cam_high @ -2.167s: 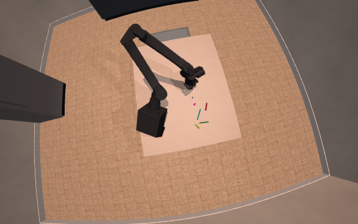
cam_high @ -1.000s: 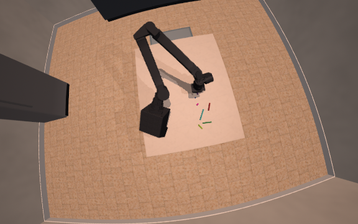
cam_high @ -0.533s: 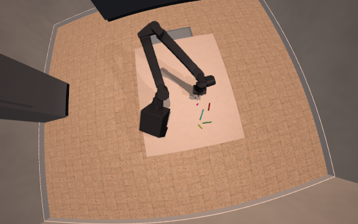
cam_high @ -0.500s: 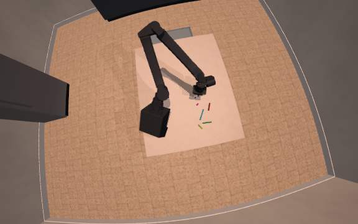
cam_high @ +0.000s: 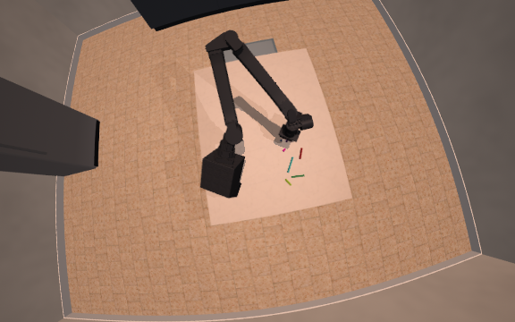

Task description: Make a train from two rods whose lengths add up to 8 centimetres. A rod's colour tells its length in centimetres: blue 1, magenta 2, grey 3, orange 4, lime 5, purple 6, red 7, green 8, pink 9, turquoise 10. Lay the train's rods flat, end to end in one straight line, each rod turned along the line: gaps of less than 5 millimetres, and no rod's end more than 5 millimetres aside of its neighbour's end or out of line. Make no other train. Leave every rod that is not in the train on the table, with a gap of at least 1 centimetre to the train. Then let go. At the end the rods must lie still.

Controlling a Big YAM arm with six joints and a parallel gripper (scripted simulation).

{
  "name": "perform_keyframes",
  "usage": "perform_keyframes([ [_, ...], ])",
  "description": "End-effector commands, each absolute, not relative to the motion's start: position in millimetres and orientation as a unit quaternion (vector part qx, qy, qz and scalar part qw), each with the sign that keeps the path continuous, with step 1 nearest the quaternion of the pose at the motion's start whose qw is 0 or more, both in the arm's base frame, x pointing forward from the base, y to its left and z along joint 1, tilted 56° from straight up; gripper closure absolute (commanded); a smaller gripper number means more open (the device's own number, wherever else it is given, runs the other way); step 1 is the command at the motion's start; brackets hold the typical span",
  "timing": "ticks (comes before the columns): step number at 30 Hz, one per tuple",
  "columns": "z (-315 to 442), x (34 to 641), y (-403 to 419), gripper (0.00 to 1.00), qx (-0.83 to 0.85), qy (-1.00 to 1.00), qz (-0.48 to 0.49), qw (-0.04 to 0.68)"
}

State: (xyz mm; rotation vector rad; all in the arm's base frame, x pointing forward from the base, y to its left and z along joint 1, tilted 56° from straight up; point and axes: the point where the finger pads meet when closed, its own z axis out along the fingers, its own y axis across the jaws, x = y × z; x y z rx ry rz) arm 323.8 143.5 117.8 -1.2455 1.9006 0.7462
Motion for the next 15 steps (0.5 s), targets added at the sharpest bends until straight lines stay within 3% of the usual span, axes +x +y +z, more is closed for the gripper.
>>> perform_keyframes([
  [1,121,341,133,0.96,-0.433,0.767,0.307,0.361],
  [15,112,336,135,0.96,-0.394,0.788,0.335,0.334],
])
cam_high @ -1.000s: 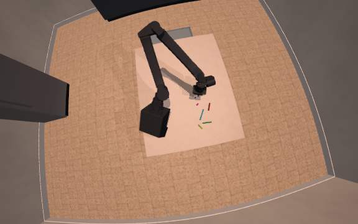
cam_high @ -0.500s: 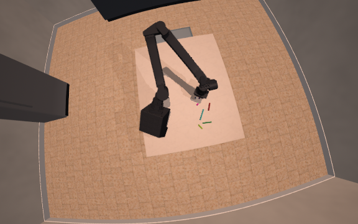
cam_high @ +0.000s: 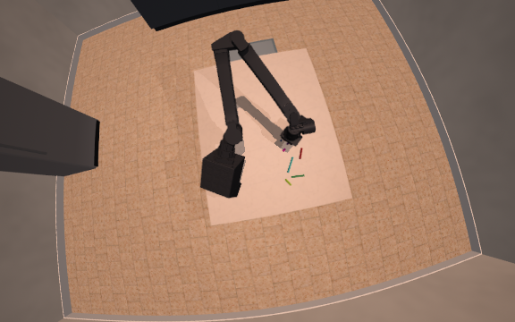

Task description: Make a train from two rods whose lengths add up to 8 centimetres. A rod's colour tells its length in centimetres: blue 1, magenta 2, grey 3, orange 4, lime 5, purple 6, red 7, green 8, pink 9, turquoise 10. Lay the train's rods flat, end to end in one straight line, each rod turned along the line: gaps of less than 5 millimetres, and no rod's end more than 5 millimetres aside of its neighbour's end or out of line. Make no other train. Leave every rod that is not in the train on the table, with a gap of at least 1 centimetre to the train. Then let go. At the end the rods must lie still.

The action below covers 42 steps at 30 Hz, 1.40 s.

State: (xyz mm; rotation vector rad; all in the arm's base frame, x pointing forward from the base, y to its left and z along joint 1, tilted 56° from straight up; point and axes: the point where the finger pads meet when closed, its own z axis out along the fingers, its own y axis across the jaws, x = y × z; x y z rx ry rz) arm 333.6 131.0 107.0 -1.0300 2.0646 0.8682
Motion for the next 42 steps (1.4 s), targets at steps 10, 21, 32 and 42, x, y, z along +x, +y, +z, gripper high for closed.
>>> perform_keyframes([
  [10,103,334,137,0.96,-0.392,0.791,0.337,0.328],
  [21,88,340,157,0.96,-0.391,0.792,0.337,0.327],
  [32,64,353,196,0.96,-0.392,0.791,0.336,0.329],
  [42,58,359,208,0.96,-0.393,0.789,0.336,0.331],
])
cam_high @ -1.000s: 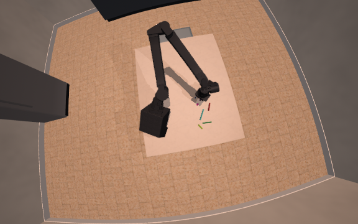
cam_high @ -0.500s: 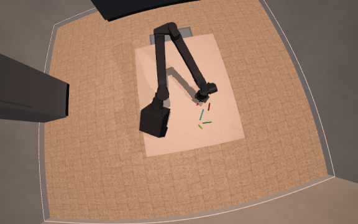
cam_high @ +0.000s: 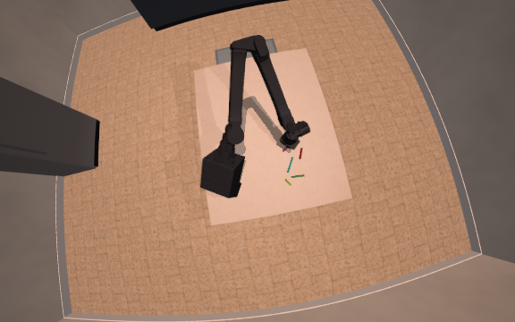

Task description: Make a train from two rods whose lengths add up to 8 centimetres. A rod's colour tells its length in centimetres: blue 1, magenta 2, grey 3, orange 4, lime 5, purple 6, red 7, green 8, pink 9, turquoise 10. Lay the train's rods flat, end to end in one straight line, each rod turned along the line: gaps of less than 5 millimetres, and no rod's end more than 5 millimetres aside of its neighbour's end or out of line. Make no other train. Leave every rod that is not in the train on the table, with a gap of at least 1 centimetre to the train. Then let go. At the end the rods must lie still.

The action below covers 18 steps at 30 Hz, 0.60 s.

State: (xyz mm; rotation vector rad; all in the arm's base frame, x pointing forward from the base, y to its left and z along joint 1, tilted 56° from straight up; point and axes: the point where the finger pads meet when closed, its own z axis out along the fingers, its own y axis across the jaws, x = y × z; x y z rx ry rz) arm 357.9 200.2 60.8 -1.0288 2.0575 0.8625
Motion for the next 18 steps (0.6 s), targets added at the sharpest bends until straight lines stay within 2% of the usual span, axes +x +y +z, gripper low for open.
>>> perform_keyframes([
  [1,58.3,358.8,207.7,0.96,-0.393,0.789,0.336,0.331],
  [18,57.0,357.2,207.3,0.96,-0.394,0.79,0.337,0.328],
])
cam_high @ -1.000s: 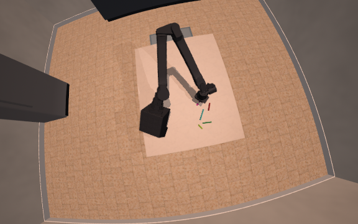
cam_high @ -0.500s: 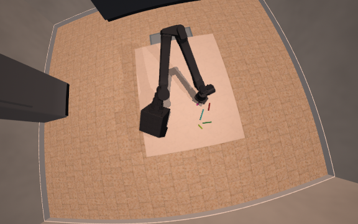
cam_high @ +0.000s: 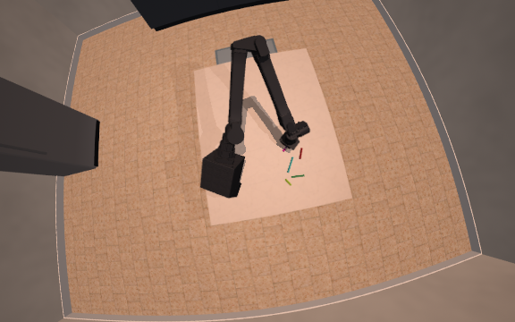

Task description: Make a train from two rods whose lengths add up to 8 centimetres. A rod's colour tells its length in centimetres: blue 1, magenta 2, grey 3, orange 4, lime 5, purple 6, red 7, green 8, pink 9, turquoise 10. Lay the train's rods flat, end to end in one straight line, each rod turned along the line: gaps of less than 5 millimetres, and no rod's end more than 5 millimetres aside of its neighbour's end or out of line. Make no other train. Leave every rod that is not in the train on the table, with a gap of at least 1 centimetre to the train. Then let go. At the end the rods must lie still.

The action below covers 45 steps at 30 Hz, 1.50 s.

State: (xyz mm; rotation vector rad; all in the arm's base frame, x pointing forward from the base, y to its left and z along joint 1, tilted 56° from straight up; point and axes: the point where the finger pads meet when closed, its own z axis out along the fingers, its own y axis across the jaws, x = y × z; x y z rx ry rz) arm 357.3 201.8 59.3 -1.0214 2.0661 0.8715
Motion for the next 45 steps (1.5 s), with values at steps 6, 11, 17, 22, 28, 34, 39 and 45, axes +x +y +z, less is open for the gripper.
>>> perform_keyframes([
  [6,57.0,357.2,207.3,0.96,-0.394,0.79,0.337,0.328],
  [11,57.0,357.2,207.3,0.96,-0.394,0.79,0.337,0.328],
  [17,57.0,357.2,207.3,0.96,-0.394,0.79,0.337,0.328],
  [22,56.8,356.9,207.3,0.96,-0.393,0.79,0.337,0.328],
  [28,56.2,356.0,207.1,0.96,-0.393,0.79,0.337,0.328],
  [34,54.4,353.4,206.7,0.96,-0.392,0.791,0.337,0.326],
  [39,54.2,353.2,206.7,0.96,-0.392,0.791,0.337,0.326],
  [45,54.2,353.2,206.7,0.96,-0.392,0.791,0.337,0.326],
])
